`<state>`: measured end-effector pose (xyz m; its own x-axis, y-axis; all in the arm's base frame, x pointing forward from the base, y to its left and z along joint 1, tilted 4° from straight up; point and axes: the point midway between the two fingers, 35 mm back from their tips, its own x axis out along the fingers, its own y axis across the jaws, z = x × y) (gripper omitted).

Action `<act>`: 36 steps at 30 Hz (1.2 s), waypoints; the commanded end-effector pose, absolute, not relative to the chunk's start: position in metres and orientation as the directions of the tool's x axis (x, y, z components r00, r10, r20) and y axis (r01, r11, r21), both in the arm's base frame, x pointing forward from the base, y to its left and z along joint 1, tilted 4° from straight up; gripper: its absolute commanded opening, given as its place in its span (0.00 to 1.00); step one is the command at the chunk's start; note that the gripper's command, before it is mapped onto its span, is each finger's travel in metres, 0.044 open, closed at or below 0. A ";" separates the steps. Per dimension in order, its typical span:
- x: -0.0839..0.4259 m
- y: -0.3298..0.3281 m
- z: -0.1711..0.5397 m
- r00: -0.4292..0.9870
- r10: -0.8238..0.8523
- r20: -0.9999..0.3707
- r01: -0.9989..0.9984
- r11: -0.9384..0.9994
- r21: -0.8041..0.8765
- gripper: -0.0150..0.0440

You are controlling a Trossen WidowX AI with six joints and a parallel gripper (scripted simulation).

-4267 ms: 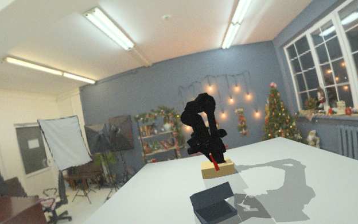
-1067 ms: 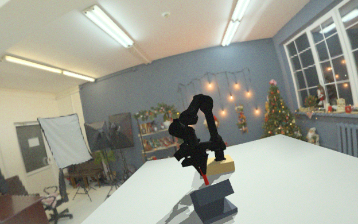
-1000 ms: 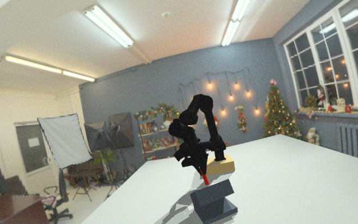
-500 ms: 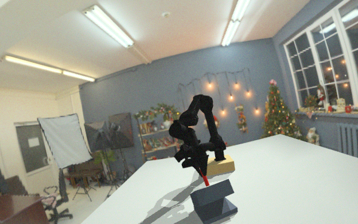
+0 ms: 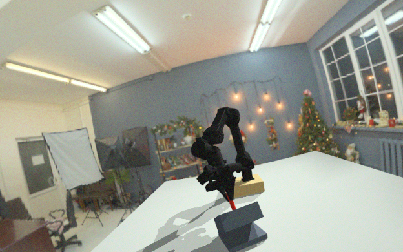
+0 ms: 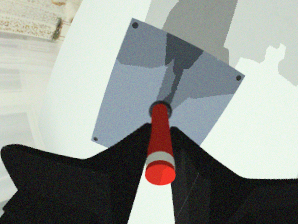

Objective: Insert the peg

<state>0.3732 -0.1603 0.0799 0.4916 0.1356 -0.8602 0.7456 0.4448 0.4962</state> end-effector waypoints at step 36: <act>0.383 -0.159 0.062 0.491 0.133 -0.861 0.748 0.442 0.495 0.25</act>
